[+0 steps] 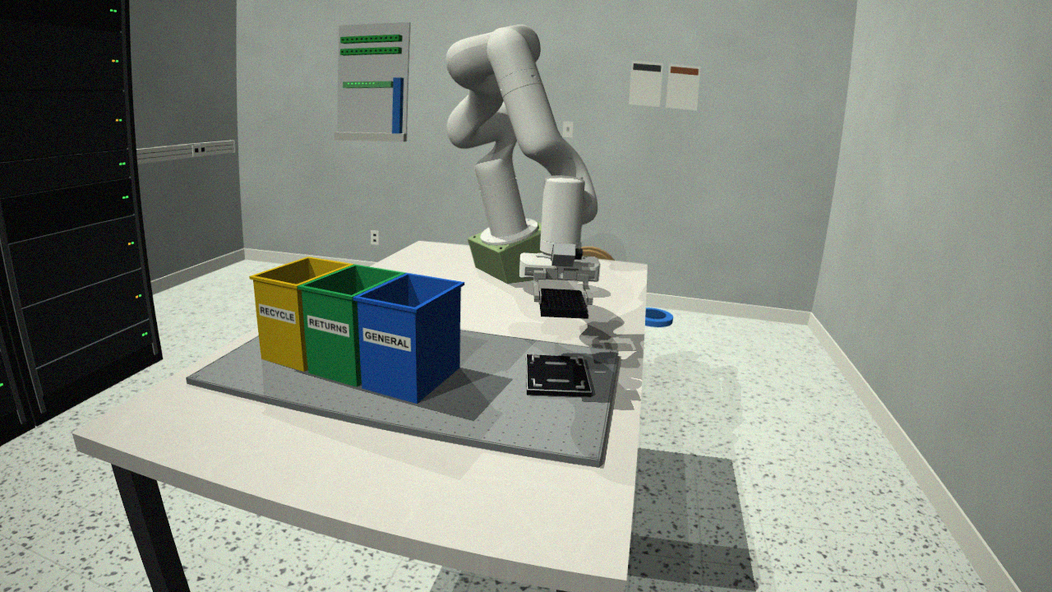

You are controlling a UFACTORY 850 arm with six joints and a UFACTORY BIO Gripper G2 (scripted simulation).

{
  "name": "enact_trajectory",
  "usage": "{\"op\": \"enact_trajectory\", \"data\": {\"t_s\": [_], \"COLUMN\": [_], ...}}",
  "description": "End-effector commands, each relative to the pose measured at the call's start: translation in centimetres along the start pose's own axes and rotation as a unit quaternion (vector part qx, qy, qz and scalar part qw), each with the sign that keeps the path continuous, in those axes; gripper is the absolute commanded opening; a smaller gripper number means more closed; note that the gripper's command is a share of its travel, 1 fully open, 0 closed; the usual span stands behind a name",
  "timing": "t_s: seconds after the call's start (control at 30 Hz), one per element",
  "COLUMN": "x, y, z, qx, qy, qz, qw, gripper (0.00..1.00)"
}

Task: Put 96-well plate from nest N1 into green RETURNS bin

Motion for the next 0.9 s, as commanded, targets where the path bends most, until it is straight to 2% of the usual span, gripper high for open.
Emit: {"op": "enact_trajectory", "data": {"t_s": [0.0,0.87], "x": [-0.1,-0.1], "y": [0.0,0.1], "z": [-0.5,-4.5], "qx": [0.0,0.0], "qy": [-0.001,-0.001], "qz": [0.0,0.0], "qw": [1.0,1.0], "gripper": [0.0,0.0]}}
Point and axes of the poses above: the point midway between the two finger pads, its own x axis back along the fingers, its own y axis across the jaws, z = x × y, the point moved 10 cm from there along x, back along the fingers, and after that the axes turned 1 degree about -x, right-handed, at the moved point
